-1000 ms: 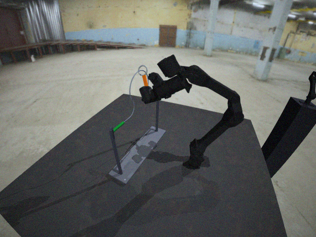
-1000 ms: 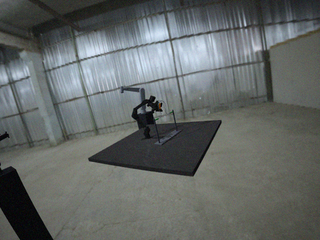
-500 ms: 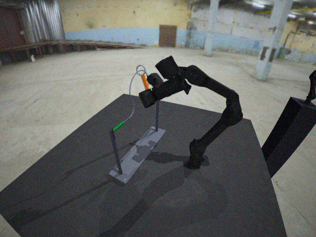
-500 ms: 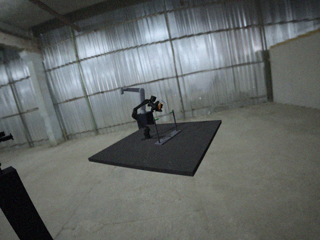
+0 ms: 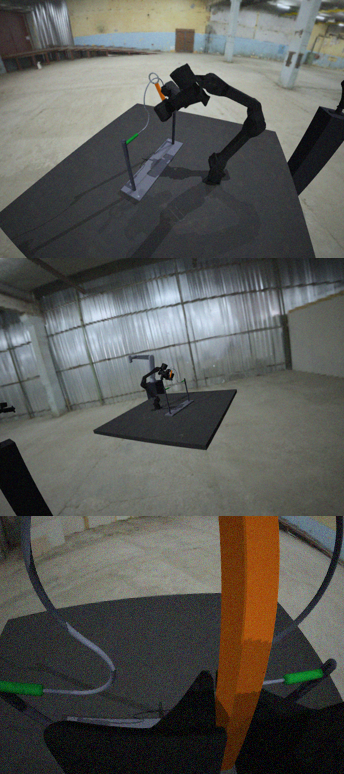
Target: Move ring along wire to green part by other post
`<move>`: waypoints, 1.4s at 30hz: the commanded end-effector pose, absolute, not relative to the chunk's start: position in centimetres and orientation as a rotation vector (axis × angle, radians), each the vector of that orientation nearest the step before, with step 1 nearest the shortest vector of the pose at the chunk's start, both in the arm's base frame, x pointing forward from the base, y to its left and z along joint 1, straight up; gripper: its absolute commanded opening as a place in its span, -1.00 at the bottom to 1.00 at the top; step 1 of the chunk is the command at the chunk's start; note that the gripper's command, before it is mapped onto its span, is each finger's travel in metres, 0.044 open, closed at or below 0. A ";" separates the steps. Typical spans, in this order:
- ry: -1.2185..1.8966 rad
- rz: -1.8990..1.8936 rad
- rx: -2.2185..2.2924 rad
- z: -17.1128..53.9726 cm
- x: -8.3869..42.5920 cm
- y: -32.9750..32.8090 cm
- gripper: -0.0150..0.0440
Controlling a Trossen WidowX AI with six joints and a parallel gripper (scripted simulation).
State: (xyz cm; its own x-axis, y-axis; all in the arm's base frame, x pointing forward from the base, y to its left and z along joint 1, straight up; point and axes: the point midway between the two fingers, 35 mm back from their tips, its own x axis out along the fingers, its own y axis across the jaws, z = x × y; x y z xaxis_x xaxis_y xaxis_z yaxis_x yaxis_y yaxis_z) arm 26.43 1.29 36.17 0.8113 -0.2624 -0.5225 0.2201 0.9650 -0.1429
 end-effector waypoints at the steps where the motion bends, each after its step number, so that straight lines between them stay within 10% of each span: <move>1: 0.577 -0.275 -0.129 35.9 26.5 1.1 -1.00; 42: 0.543 -0.428 -0.664 36.7 26.3 -0.7 -1.00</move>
